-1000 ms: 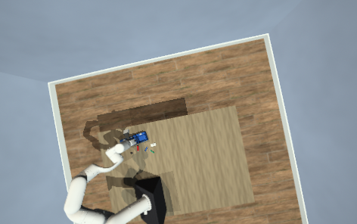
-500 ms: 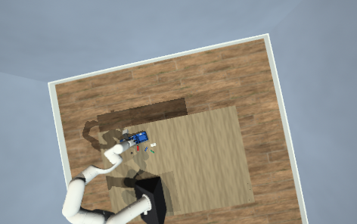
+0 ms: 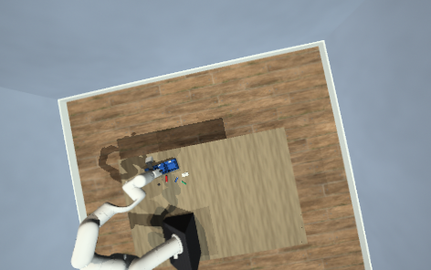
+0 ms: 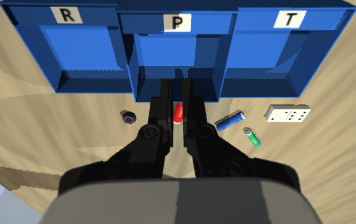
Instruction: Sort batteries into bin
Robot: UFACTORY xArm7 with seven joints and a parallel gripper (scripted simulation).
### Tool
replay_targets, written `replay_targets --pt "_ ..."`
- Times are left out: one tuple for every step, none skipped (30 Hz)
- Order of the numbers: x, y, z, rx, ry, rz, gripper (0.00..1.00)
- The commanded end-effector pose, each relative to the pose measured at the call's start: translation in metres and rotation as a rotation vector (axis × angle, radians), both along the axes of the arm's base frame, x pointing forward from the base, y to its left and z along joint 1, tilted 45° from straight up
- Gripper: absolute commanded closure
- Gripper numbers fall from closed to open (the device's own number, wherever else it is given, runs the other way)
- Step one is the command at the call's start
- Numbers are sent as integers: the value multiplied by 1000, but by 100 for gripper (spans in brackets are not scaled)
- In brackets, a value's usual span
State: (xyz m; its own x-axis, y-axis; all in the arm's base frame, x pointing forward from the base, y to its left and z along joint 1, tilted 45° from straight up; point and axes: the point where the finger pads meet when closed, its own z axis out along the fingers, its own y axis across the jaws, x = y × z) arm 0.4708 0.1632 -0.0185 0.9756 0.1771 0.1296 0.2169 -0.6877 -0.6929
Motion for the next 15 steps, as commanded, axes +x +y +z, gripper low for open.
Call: replay_targets --pt "1 5 8 0 -3 -1 93" --pt "1 5 8 0 -3 -1 93" --pt "0 8 11 0 -3 -1 93" --pt "0 12 15 0 -3 -1 93" --pt "0 15 19 0 -3 -1 93" --pt "-1 19 22 0 -3 -1 93" --pt "-1 22 26 0 -3 -1 93" --pt "-2 26 29 0 -3 -1 93" --pt "-2 30 33 0 -3 -1 93" --pt "-2 33 36 0 -3 -1 93" --pt "-3 37 40 0 -3 -1 93" --pt "-3 40 43 0 -3 -1 93" --pt "-4 44 47 0 -3 -1 93" --pt "-4 47 50 0 -3 -1 93" --pt "-4 51 54 0 -3 -1 93"
